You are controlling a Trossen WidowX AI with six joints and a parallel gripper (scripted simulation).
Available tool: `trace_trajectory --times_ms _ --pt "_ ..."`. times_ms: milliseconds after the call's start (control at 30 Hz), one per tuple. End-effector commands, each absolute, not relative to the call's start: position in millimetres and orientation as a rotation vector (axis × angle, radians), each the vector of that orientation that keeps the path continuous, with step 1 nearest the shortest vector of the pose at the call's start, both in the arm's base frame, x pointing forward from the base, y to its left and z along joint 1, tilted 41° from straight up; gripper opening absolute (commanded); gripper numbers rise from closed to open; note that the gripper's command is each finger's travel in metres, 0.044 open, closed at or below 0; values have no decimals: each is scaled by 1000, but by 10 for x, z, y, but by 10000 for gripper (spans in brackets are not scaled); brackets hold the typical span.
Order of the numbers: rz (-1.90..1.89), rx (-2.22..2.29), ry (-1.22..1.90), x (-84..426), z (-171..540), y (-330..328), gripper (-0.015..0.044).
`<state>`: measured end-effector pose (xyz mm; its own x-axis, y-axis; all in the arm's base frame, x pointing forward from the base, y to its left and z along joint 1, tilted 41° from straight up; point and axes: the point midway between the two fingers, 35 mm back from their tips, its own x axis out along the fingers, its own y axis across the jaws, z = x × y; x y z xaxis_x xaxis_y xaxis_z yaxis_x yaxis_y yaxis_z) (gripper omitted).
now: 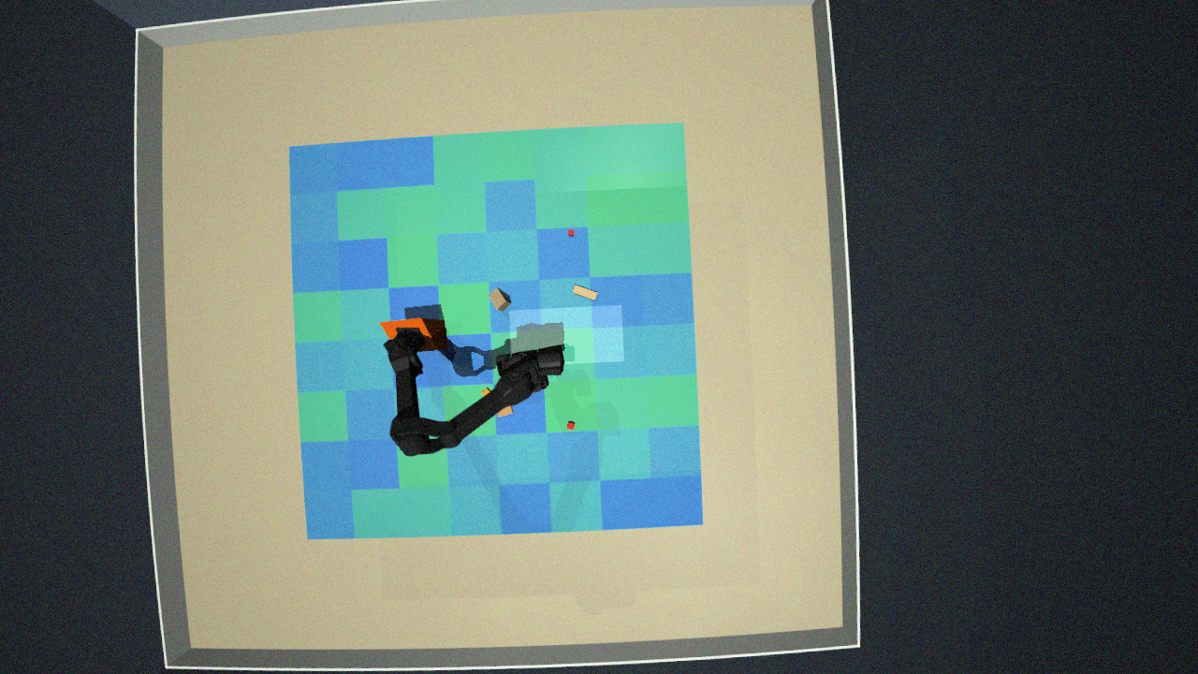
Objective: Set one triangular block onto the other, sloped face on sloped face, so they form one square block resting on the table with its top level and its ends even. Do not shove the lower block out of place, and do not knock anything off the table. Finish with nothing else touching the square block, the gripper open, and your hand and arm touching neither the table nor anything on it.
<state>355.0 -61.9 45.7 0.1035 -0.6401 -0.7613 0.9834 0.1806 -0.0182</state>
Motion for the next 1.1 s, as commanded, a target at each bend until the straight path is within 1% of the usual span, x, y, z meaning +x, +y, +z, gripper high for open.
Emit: trace_trajectory --times_ms 0,367,1067 --pt "-1343 669 668 3554 454 -612 0" --pt "-1446 887 487 3558 455 -611 0" --pt "-1437 877 491 3577 285 -761 0"
